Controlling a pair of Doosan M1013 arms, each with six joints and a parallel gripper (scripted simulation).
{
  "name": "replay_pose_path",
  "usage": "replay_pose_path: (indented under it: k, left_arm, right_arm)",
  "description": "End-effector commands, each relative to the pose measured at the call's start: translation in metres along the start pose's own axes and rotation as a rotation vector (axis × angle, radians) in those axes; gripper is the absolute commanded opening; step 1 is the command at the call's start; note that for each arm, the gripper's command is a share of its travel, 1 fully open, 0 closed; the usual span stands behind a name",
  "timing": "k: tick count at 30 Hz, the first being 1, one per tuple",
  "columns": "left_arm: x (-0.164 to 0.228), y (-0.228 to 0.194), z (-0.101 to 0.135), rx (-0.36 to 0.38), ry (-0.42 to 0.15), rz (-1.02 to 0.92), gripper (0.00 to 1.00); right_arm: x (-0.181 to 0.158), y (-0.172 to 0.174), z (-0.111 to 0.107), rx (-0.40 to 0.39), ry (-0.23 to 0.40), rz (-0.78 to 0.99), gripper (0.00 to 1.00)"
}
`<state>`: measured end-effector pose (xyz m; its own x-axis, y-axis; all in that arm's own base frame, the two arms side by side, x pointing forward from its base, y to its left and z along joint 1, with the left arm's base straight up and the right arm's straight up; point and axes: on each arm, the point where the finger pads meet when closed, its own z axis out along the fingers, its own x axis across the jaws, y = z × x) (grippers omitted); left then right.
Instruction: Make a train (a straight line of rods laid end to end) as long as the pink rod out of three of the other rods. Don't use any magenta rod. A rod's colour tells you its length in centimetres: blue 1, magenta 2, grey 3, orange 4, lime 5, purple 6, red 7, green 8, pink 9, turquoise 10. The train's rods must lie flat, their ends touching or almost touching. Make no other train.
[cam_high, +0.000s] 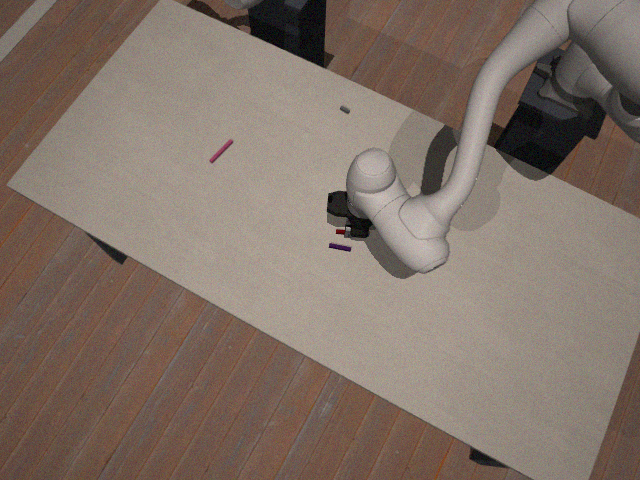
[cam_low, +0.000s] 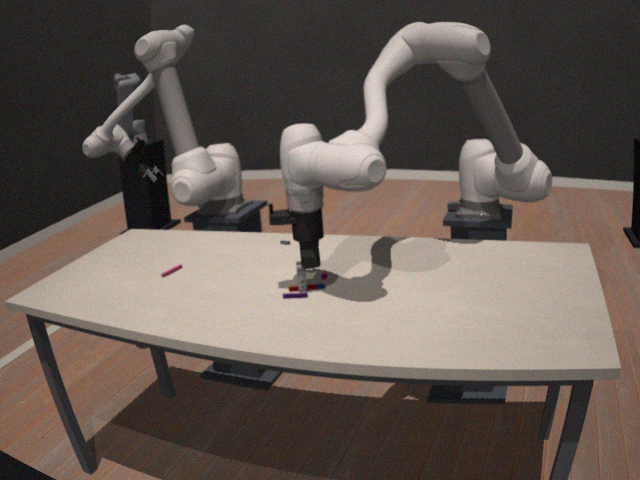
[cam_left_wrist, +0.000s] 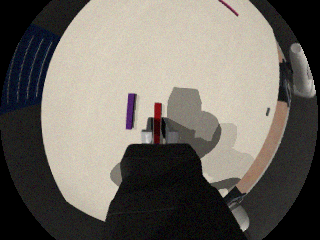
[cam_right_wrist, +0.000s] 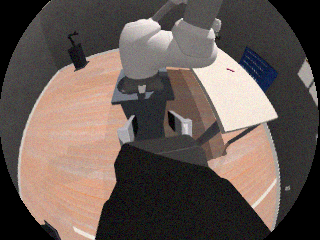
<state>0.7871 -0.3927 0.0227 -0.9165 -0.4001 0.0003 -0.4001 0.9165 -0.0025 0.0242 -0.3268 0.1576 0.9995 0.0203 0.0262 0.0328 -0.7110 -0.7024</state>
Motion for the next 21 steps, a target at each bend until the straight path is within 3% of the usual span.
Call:
replay_pose_path:
  k: [1, 3, 4, 21]
  left_arm:
    - [0.0, 0.005, 0.001, -0.004, -0.002, 0.0, 0.48]
    - [0.0, 0.005, 0.001, -0.004, -0.002, 0.0, 0.48]
    - [0.0, 0.005, 0.001, -0.004, -0.002, 0.0, 0.54]
    - [-0.001, 0.004, -0.009, -0.005, -0.002, 0.0, 0.54]
  right_arm:
    - [0.001, -0.003, 0.001, 0.005, 0.013, -0.003, 1.0]
    - [0.001, -0.003, 0.001, 0.005, 0.013, -0.003, 1.0]
    - [0.001, -0.003, 0.001, 0.005, 0.013, -0.003, 1.0]
    - [0.001, -0.003, 0.001, 0.005, 0.013, -0.003, 1.0]
